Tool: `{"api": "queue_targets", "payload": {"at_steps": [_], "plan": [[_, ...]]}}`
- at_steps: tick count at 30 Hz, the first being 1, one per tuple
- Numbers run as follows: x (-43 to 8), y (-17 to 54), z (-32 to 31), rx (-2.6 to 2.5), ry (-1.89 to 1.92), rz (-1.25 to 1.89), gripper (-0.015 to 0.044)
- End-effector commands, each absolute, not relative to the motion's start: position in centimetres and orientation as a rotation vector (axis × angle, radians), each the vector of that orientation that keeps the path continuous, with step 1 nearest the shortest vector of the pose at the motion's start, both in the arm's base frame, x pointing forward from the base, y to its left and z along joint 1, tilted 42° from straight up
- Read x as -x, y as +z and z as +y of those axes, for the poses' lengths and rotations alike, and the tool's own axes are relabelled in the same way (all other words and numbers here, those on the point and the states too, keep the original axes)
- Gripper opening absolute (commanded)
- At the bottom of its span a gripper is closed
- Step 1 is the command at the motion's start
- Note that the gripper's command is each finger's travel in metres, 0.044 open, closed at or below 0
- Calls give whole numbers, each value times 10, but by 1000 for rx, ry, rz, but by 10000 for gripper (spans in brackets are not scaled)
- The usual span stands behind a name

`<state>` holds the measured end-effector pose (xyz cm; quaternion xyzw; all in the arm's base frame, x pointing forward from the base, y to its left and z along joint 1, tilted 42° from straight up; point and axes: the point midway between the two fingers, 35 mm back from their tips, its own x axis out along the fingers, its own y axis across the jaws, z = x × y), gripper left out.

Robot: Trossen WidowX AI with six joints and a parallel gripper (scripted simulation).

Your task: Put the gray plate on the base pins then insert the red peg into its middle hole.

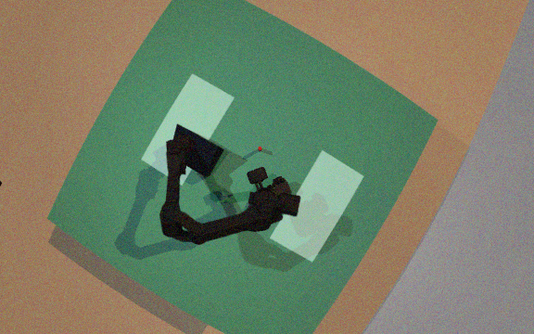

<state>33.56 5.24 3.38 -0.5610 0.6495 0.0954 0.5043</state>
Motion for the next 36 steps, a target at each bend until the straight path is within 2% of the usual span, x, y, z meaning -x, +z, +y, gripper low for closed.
{"api": "queue_targets", "payload": {"at_steps": [1, 28, 36], "plan": [[-309, 1, 86, 876, -212, 1486, 440], [-230, -60, 135, -250, -1093, 952, 440], [-224, -63, 137, -273, -1108, 937, 440]]}}
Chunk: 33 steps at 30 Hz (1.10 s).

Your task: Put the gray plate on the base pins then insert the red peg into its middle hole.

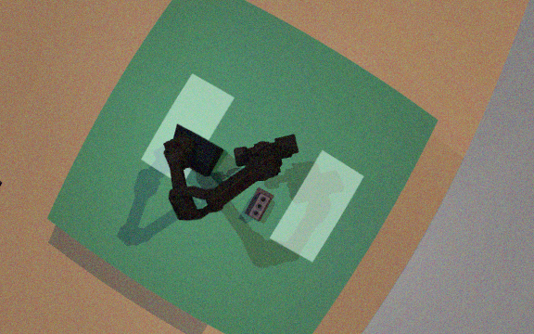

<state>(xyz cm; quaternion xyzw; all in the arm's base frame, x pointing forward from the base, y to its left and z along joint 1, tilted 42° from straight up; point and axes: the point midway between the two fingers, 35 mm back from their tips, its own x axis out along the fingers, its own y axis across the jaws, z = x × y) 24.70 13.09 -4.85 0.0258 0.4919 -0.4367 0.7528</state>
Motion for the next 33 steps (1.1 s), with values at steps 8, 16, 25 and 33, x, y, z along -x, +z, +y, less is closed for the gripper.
{"api": "queue_targets", "payload": {"at_steps": [8, 16, 25, 33], "plan": [[-224, -63, 137, -273, -1108, 937, 440], [-231, -85, 116, -273, -1108, 935, 440], [-231, -98, 104, -272, -1108, 935, 440], [-233, -108, 96, -272, -1108, 934, 440]]}}
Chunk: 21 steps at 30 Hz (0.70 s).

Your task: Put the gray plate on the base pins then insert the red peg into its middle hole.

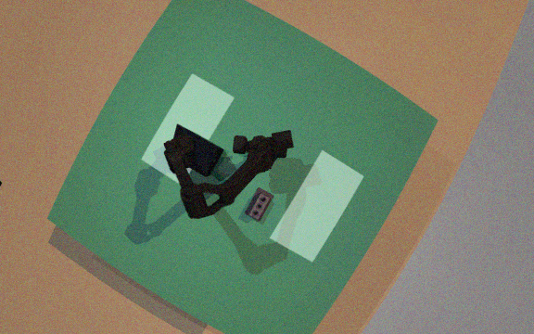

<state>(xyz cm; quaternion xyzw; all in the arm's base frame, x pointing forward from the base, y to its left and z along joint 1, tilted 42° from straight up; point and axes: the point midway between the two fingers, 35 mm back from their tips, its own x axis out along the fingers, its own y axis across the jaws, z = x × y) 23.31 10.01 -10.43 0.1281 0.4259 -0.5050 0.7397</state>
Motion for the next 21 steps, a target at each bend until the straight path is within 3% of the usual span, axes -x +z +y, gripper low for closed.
{"api": "queue_targets", "payload": {"at_steps": [1, 21], "plan": [[-233, -109, 95, -272, -1108, 934, 440], [-238, -134, 73, -271, -1109, 932, 440]]}}
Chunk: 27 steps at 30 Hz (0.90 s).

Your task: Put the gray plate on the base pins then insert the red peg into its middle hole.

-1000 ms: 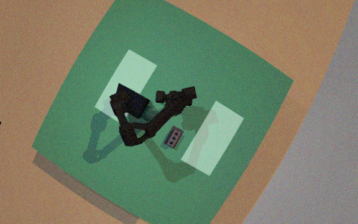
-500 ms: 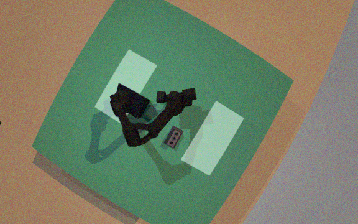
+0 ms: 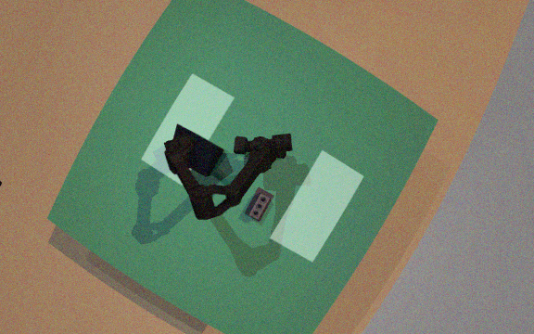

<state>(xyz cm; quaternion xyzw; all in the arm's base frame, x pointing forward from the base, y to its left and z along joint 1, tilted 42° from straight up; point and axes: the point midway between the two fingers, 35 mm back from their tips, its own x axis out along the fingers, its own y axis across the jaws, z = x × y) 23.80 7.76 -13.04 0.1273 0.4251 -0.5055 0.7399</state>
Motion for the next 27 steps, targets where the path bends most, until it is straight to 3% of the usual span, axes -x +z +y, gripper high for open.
{"api": "queue_targets", "payload": {"at_steps": [1, 5, 20, 27], "plan": [[-238, -135, 72, -271, -1109, 932, 440], [-238, -138, 70, -270, -1109, 932, 440], [-238, -138, 70, -270, -1109, 932, 46], [-238, -138, 70, -270, -1109, 932, 0]]}}
